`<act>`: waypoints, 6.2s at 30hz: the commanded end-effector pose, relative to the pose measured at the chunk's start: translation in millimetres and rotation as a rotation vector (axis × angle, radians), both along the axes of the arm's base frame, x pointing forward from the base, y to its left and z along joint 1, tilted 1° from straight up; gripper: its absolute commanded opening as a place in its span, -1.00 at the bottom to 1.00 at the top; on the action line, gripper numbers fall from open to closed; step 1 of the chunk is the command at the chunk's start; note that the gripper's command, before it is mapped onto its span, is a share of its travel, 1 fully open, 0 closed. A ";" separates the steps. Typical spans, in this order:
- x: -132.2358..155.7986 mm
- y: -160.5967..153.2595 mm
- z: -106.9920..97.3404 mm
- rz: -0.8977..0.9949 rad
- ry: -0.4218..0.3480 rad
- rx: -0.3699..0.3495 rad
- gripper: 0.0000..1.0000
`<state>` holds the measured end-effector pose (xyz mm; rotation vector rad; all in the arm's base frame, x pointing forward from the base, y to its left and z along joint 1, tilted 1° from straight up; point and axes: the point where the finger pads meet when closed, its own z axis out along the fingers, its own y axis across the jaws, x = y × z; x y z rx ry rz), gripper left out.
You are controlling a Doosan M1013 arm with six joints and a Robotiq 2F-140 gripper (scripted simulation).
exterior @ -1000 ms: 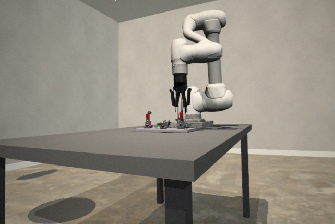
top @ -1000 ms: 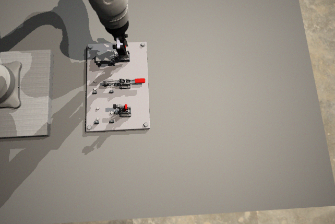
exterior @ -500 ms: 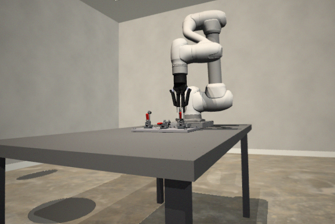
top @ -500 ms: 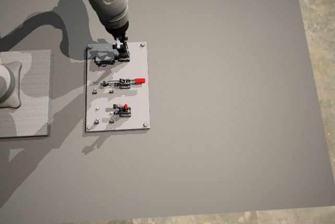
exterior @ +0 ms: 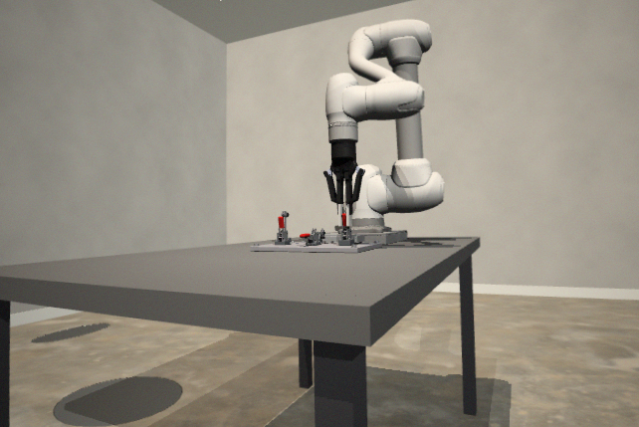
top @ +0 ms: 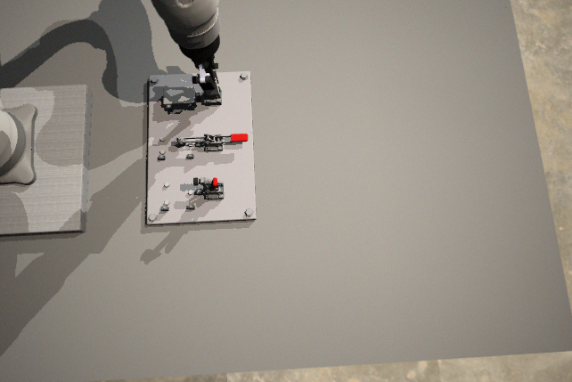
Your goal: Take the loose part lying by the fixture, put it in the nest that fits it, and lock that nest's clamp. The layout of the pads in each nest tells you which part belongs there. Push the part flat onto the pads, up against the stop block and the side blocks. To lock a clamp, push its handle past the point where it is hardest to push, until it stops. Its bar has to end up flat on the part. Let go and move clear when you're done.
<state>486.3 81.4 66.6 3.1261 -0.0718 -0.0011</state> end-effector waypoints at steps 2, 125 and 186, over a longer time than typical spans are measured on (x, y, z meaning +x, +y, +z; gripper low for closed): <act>-0.1 0.0 0.0 0.000 0.000 0.000 -0.80; 49.5 -2.7 -31.6 0.000 0.000 0.000 -0.80; 51.7 -2.9 -37.1 0.000 0.000 0.000 -0.30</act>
